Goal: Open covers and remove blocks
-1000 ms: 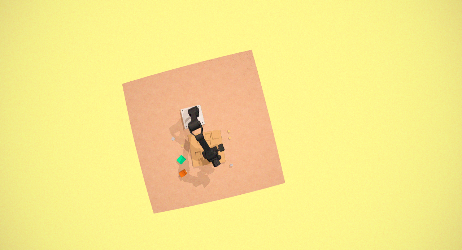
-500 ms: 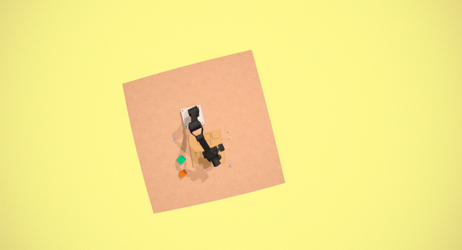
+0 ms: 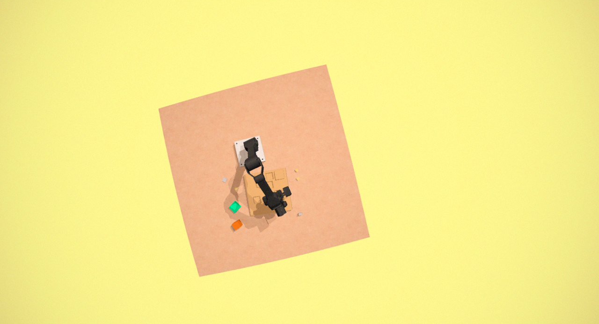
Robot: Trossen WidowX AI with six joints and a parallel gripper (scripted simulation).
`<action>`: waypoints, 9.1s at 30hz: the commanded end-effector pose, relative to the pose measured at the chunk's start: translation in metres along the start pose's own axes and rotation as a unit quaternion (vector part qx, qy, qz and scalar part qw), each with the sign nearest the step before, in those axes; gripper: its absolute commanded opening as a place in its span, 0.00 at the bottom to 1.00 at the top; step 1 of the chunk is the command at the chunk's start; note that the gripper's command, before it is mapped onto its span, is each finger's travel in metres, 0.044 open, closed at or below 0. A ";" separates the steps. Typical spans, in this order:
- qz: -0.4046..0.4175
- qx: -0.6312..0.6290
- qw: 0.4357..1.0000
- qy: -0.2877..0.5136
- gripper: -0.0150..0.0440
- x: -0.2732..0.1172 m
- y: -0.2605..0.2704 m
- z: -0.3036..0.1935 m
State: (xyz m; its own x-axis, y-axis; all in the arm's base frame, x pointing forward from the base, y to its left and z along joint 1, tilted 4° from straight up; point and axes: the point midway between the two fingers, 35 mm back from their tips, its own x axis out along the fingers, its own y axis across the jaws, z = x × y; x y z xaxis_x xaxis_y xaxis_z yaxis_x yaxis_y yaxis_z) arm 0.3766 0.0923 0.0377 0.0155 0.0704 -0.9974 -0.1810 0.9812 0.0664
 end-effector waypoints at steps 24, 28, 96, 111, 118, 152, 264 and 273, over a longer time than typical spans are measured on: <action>0.001 -0.001 1.000 0.001 0.25 -0.013 0.000 -0.004; 0.001 -0.001 1.000 0.001 0.25 -0.013 0.000 -0.004; 0.001 -0.001 1.000 0.001 0.50 -0.028 0.001 -0.004; 0.001 -0.001 1.000 0.001 0.50 -0.028 0.001 -0.003; 0.001 -0.001 1.000 0.001 0.50 -0.027 0.001 -0.003; 0.001 -0.001 1.000 0.001 0.50 -0.007 0.000 -0.003; 0.001 -0.001 1.000 0.001 0.39 -0.085 0.000 -0.003; 0.000 -0.001 1.000 0.001 0.39 -0.092 -0.010 -0.006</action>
State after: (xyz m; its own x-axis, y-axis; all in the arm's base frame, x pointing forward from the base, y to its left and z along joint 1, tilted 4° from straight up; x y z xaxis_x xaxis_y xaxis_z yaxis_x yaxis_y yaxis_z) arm 0.3700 0.0831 0.1223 -0.0015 0.0661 -0.9978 -0.1829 0.9810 0.0653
